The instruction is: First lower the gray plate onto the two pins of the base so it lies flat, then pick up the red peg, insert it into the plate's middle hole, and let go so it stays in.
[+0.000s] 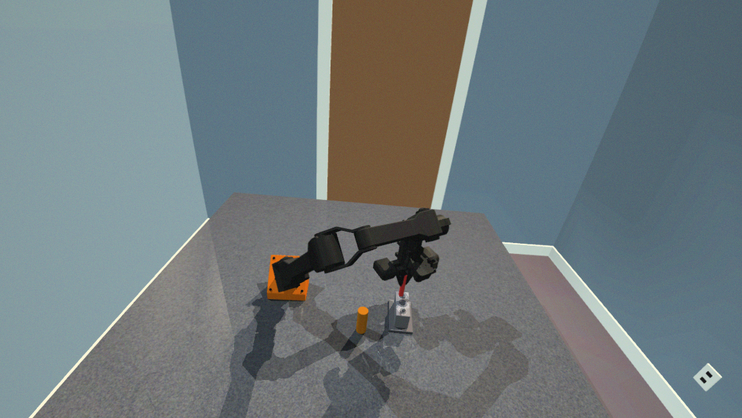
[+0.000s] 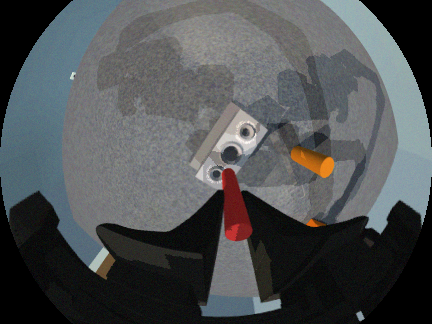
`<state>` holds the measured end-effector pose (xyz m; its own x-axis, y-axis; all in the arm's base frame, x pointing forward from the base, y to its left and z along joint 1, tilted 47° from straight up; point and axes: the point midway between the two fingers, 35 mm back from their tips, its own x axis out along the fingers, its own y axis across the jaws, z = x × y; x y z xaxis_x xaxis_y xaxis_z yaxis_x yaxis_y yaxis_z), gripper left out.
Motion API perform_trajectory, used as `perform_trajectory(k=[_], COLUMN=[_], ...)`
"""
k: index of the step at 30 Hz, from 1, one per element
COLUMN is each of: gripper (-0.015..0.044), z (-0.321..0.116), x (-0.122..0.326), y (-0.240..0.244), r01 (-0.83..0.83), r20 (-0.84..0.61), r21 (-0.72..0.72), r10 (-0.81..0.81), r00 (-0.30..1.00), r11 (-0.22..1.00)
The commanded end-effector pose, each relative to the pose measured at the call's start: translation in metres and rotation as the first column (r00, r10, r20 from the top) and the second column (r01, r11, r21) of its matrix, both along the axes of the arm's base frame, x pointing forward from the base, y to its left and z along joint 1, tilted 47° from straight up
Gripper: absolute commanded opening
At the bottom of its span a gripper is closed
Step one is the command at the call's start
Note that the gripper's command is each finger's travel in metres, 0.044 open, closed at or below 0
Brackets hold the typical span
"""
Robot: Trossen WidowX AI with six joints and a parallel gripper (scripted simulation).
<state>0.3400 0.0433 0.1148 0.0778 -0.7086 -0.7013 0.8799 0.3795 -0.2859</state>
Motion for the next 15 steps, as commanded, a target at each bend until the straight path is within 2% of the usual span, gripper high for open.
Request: perform_trajectory(k=[1, 15], gripper=[0.0000, 0.0000], z=[0.0102, 0.0127], x=[0.0036, 0.0051], y=[-0.0103, -0.0133], r01=[0.001, 0.001], r20=[0.003, 0.003], r21=[-0.009, -0.012], r10=[0.000, -0.001], r00=[1.000, 1.000], r11=[1.000, 1.000])
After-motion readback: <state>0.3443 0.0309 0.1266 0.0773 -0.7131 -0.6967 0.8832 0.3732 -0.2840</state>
